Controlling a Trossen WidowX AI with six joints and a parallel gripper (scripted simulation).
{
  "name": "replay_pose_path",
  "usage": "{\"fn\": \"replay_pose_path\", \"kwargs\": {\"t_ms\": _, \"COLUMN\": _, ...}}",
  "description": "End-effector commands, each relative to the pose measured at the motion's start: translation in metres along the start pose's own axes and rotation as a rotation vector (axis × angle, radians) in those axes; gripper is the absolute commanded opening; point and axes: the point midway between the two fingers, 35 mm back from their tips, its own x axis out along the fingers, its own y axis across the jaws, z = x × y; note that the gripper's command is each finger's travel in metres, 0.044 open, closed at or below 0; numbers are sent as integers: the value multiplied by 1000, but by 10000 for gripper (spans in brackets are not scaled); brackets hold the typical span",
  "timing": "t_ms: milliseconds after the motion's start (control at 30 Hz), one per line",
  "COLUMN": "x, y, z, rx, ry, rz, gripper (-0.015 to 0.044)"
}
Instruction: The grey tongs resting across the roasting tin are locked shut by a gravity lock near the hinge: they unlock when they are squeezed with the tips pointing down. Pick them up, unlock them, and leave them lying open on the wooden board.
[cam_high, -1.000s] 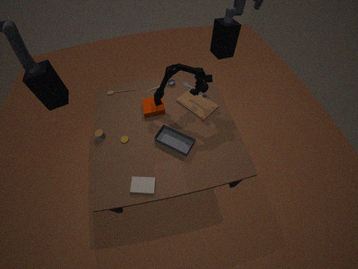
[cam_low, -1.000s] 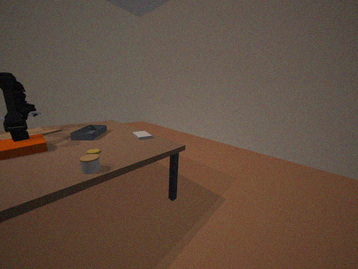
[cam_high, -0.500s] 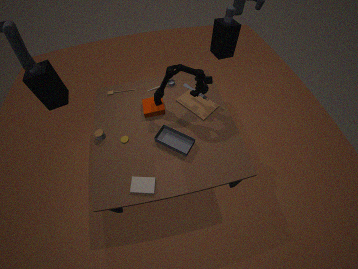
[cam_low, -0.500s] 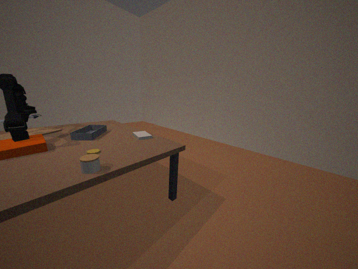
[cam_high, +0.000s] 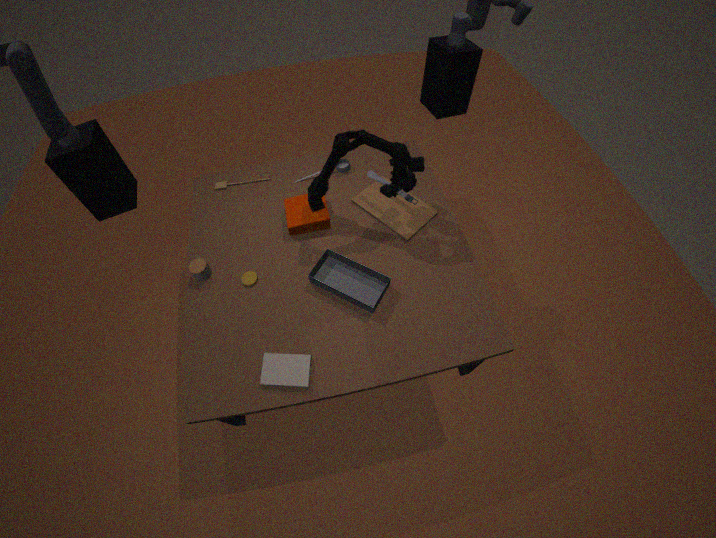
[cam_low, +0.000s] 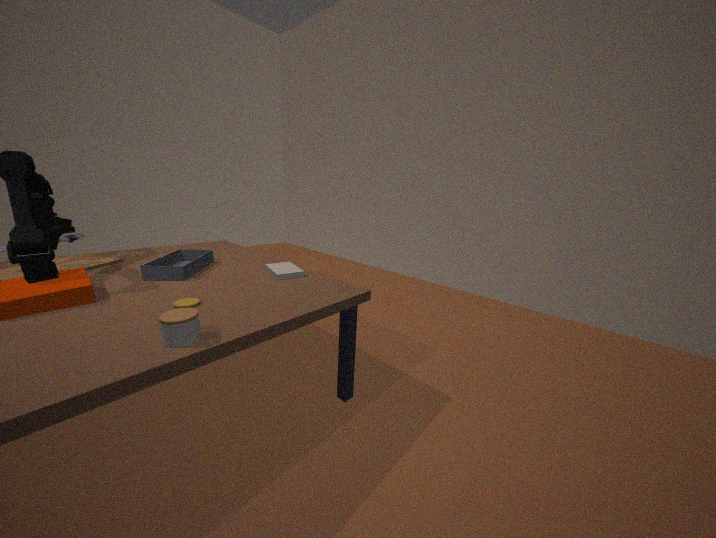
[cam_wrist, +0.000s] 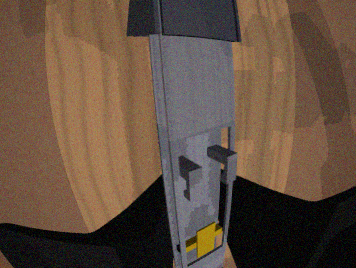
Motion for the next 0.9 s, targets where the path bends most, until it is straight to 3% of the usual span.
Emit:
{"fn": "replay_pose_path", "kwargs": {"t_ms": 0, "x": 6, "y": 1, "z": 0, "rx": -2, "ry": 2, "rz": 6, "gripper": -150}}
{"fn": "replay_pose_path", "kwargs": {"t_ms": 867, "x": 41, "y": -1, "z": -2, "rx": -3, "ry": 2, "rz": 4, "gripper": -150}}
